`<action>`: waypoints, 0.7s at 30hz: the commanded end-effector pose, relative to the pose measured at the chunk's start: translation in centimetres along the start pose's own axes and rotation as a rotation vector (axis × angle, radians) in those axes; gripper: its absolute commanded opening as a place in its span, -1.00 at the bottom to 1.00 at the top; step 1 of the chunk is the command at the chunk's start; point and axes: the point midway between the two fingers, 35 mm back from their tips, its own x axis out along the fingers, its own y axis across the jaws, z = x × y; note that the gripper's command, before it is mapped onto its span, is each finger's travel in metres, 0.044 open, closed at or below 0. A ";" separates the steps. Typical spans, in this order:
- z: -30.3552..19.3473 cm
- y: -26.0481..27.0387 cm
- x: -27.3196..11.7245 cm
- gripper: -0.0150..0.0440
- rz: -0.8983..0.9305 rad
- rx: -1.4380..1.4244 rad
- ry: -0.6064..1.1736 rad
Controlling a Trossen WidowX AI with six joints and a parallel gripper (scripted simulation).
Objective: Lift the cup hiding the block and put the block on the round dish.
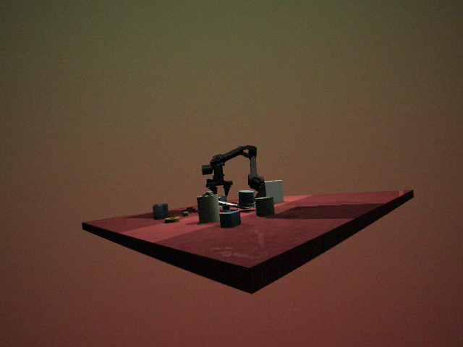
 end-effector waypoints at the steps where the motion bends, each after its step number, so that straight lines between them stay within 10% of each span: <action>1: 0.2 -0.1 -2.5 1.00 0.004 0.002 -0.010; 5: 0.2 -0.1 -2.5 1.00 0.004 0.002 -0.010; 12: 0.1 2.5 -4.2 0.39 0.118 -0.004 -0.014; 21: -2.2 9.2 -5.1 0.39 0.097 -0.063 0.046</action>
